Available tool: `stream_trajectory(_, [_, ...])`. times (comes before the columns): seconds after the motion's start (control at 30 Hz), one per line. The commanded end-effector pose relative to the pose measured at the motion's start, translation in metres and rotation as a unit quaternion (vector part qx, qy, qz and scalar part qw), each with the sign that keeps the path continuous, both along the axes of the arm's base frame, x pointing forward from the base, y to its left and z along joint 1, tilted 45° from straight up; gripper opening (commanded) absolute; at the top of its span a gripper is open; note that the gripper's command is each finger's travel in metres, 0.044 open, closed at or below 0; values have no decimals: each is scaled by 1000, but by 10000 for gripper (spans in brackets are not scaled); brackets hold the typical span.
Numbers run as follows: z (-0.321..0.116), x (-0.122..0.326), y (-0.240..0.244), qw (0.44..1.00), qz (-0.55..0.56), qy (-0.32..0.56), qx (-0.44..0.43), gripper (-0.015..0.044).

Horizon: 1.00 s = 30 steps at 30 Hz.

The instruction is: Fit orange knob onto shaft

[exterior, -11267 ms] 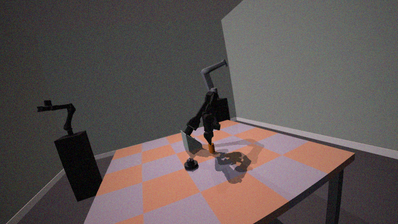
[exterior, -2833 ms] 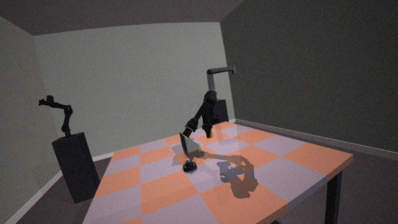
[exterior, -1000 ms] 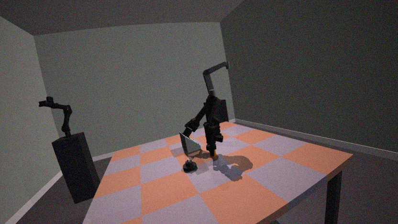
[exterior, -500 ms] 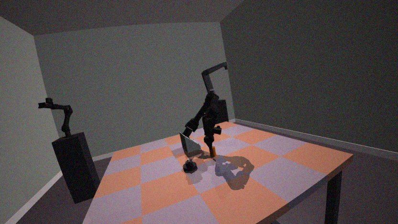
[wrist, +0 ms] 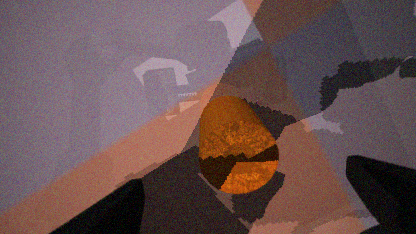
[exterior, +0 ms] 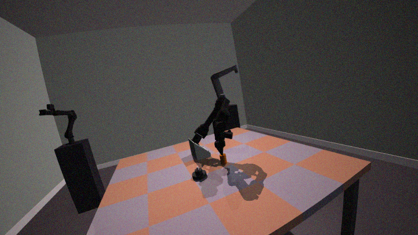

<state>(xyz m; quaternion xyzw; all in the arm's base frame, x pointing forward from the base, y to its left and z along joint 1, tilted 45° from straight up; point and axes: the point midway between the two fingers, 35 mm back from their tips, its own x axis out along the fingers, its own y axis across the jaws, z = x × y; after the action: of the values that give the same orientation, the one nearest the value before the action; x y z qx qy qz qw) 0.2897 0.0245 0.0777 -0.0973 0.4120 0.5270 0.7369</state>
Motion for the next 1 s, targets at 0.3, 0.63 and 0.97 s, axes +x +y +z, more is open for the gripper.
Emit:
stream_trajectory(0.3, [-15, 4, 13, 1000, -3, 0, -1, 440])
stream_trajectory(0.63, [-26, 6, 24, 1000, -3, 0, -1, 440])
stream_trajectory(0.97, [-37, 7, 36, 1000, -3, -1, 0, 440])
